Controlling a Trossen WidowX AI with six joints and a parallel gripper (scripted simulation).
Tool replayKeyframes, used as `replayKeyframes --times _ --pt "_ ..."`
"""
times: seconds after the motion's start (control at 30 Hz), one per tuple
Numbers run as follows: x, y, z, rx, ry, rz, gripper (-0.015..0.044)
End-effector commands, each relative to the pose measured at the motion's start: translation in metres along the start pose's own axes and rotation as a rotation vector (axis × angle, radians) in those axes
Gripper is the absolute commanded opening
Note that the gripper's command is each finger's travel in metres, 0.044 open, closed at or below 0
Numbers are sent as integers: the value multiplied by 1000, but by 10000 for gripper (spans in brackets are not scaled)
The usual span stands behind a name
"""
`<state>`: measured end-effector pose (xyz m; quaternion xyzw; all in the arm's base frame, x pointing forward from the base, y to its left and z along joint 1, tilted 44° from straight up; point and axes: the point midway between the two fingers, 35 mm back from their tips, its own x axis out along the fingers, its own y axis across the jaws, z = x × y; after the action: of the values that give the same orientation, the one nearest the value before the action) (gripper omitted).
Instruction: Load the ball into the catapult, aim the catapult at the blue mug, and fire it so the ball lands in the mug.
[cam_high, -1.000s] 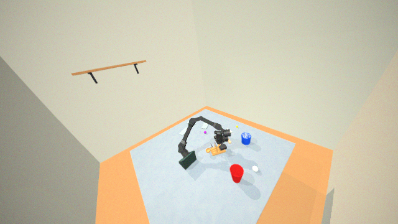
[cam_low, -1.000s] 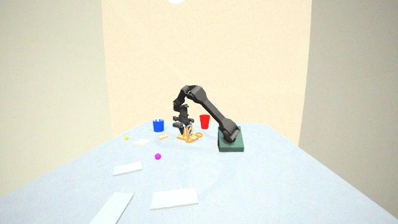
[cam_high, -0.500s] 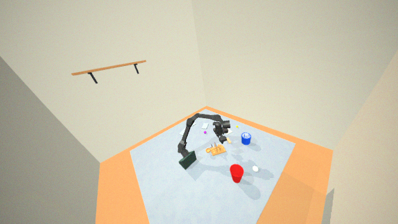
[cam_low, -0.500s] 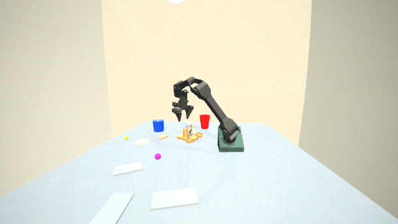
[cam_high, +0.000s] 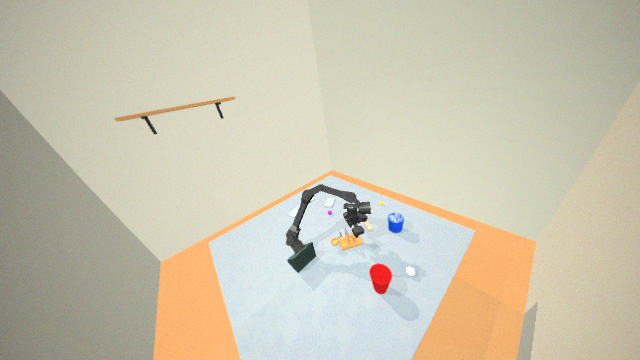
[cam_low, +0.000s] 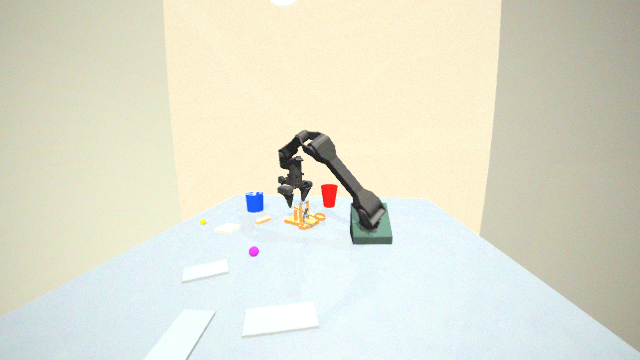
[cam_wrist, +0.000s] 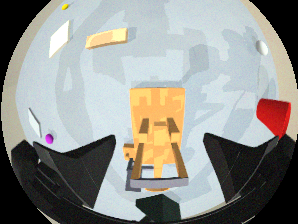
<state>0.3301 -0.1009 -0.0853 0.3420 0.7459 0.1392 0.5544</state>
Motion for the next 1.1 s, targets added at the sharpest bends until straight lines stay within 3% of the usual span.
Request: replayKeyframes --times 0.0,1.07 --pt "3 0 1 4 -10 6 440" --pt "54 0 0 4 -10 8 440"
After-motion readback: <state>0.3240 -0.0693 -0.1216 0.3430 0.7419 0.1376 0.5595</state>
